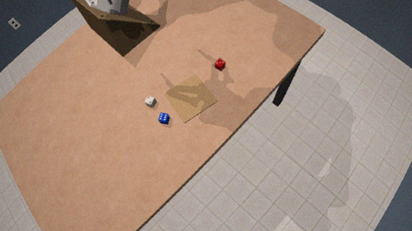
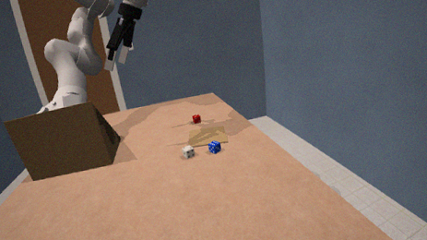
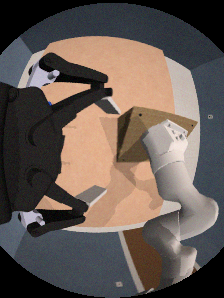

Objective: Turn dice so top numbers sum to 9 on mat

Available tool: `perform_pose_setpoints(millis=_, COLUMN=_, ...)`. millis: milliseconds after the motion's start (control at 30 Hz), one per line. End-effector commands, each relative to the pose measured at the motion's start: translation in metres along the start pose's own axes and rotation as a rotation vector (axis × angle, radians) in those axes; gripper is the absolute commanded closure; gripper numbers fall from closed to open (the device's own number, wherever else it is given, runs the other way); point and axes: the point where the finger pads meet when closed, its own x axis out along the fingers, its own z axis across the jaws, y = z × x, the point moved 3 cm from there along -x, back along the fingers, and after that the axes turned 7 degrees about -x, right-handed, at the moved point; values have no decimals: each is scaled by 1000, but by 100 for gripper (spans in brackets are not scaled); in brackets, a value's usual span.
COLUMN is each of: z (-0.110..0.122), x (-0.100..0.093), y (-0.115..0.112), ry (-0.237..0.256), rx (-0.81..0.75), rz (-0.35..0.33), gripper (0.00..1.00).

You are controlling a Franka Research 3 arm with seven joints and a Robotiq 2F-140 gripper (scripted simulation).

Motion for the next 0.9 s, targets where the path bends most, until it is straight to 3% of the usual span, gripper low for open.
perform_pose_setpoints(millis=0, z=0, x=0, y=0, ry=0, rx=0, rz=0, gripper=0)
perform_pose_setpoints(millis=600, z=-2, x=-1, y=-4, ry=2, rx=6, rz=-6, gripper=0)
perform_pose_setpoints(millis=667, z=-13, x=-3, y=-24, ry=9, rx=38, rz=-37, gripper=0)
perform_pose_setpoints(millis=733, z=-35, x=-8, y=-67, ry=20, rx=108, rz=-103, gripper=0)
perform_pose_setpoints(millis=800, z=-35, x=-8, y=-67, ry=20, rx=108, rz=-103, gripper=0)
perform_pose_setpoints(millis=833, z=-50, x=-10, y=-95, ry=24, rx=157, rz=-147, gripper=0)
perform_pose_setpoints(millis=867, z=-50, x=-10, y=-95, ry=24, rx=157, rz=-147, gripper=0)
